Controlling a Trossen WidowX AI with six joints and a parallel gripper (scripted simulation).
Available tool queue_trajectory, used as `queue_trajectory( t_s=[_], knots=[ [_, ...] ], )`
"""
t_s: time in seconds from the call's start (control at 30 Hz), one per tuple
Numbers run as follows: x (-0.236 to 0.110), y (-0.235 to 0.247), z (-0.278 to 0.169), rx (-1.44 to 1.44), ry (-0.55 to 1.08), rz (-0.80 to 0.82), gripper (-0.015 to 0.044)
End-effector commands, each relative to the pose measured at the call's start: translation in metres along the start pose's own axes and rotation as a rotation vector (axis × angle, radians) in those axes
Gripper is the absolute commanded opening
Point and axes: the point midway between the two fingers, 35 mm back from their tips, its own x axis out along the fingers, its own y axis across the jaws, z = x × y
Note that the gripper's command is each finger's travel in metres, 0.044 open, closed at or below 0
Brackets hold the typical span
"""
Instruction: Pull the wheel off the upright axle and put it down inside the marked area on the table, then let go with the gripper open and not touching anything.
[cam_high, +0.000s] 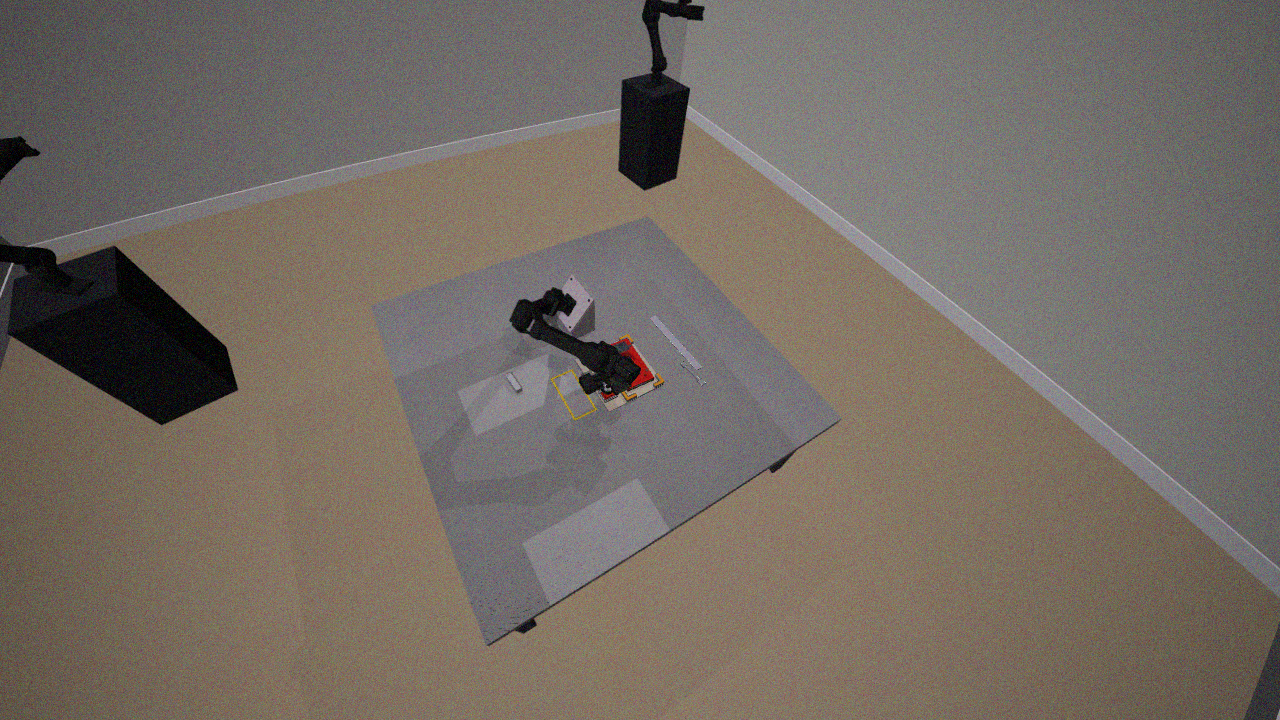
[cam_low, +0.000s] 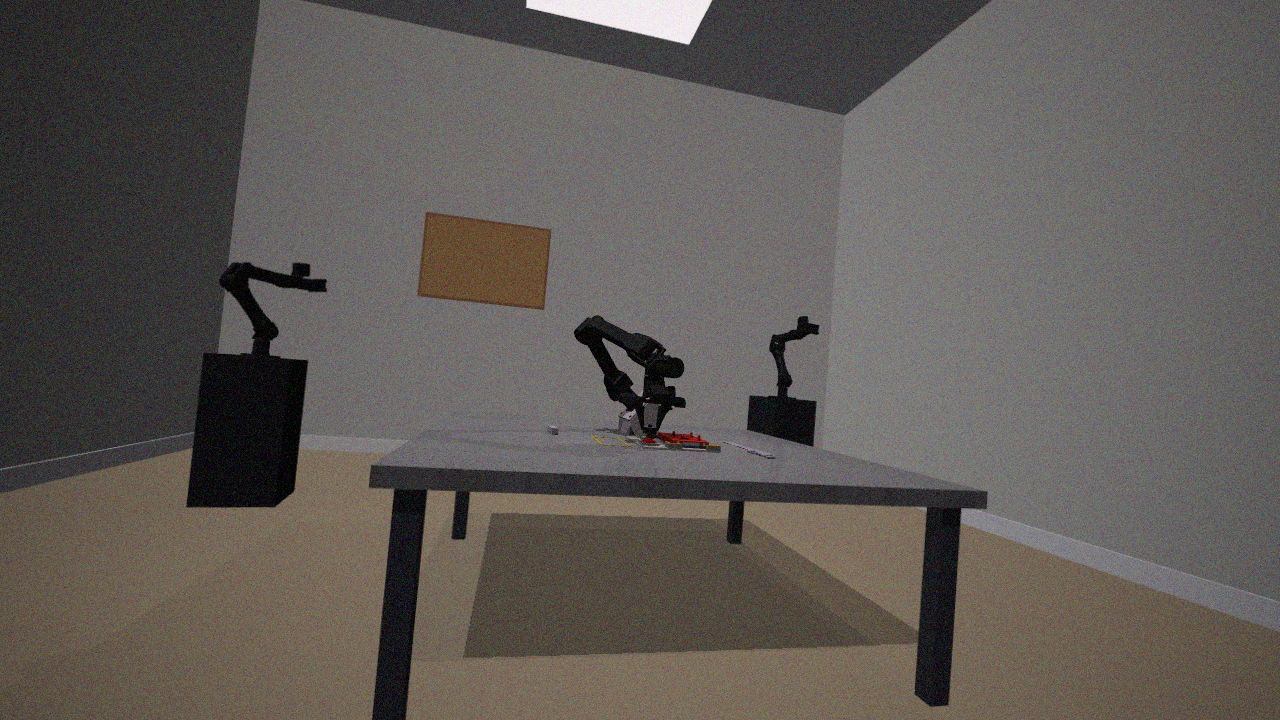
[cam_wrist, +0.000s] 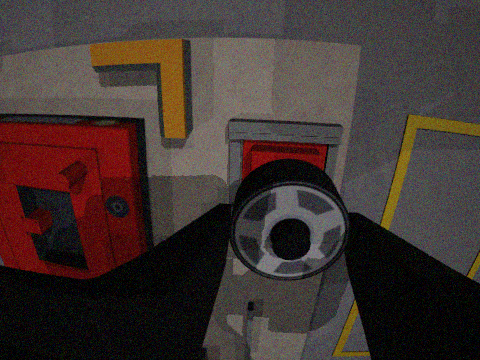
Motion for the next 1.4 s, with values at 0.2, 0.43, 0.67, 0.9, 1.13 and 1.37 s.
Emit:
queue_trajectory(
  t_s=[0.2,0.43,0.67,0.9,1.13,1.37],
  knots=[
    [-0.012,0.001,0.001,-0.006,-0.015,0.0,0.0],
    [-0.014,0.001,0.0,-0.007,-0.016,0.0,0.0],
    [-0.016,0.001,0.0,-0.007,-0.016,0.0,0.0],
    [-0.018,0.001,0.0,-0.008,-0.016,0.0,0.0],
    [-0.021,0.001,0.0,-0.009,-0.016,-0.001,0.0],
    [-0.023,0.001,0.0,-0.009,-0.016,-0.001,0.0]
  ],
)
